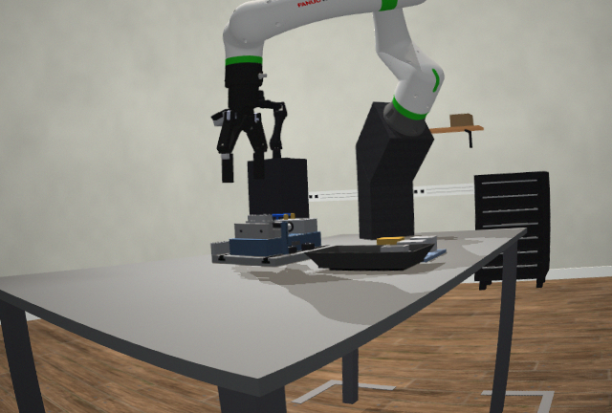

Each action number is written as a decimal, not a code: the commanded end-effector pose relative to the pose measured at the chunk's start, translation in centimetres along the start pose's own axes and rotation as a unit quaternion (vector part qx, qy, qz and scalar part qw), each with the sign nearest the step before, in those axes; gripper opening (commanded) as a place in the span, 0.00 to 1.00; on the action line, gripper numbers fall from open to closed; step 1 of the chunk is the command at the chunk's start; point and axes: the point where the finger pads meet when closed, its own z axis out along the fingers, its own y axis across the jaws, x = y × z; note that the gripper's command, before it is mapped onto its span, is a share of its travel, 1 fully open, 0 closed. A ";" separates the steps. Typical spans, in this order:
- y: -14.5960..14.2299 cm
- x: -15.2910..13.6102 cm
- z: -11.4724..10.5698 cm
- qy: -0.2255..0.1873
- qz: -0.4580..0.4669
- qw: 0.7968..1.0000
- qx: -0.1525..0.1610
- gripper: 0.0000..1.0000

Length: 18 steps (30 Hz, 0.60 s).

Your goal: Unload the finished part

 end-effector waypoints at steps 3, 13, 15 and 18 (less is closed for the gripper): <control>5.0 -1.1 -0.5 -0.027 0.055 0.998 0.030 1.00; 5.1 -1.1 -0.5 -0.027 0.057 0.998 0.030 0.10; 5.1 -1.1 -0.5 -0.027 0.057 0.998 0.030 0.10; 5.1 -1.1 -0.5 -0.027 0.057 0.998 0.030 0.10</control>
